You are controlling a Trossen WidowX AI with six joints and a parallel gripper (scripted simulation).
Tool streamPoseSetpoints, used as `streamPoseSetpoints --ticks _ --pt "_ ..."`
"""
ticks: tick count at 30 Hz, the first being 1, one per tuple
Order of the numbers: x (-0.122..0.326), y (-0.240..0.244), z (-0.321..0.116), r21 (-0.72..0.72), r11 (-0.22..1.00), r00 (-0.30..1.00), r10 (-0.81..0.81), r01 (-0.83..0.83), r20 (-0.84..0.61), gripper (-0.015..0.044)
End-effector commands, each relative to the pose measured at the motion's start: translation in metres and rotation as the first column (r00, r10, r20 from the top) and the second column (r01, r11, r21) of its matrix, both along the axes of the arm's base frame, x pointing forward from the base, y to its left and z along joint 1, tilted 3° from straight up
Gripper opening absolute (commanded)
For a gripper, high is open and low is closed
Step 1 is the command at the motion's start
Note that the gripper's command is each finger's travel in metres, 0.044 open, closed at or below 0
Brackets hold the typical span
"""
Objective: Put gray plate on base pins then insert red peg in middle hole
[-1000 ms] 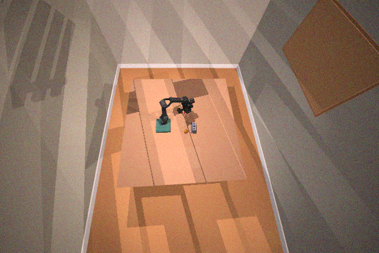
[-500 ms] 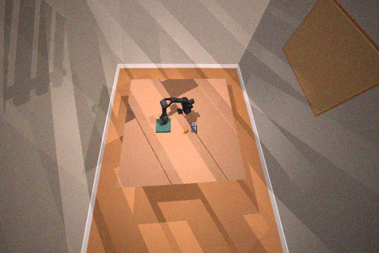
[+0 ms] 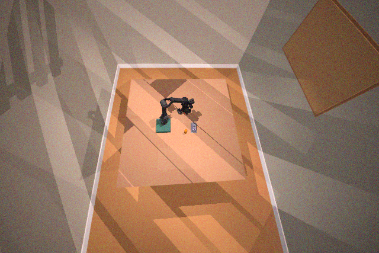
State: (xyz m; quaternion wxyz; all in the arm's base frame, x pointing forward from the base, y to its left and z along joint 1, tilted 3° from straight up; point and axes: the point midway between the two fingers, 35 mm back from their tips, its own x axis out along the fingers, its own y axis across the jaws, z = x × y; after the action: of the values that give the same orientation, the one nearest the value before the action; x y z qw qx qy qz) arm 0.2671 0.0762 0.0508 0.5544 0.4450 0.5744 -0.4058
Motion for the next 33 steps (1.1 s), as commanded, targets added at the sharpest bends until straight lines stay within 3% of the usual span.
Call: streamPoseSetpoints --ticks 1,29,33 --pt "0.0 0.001 0.001 0.004 1.0 1.0 -0.004 0.004 -0.001 0.0" --pt "0.006 -0.004 0.087 0.004 1.0 1.0 -0.004 0.004 0.0 0.0" --pt "0.009 -0.009 0.072 -0.004 1.0 1.0 -0.007 0.007 -0.014 0.0"
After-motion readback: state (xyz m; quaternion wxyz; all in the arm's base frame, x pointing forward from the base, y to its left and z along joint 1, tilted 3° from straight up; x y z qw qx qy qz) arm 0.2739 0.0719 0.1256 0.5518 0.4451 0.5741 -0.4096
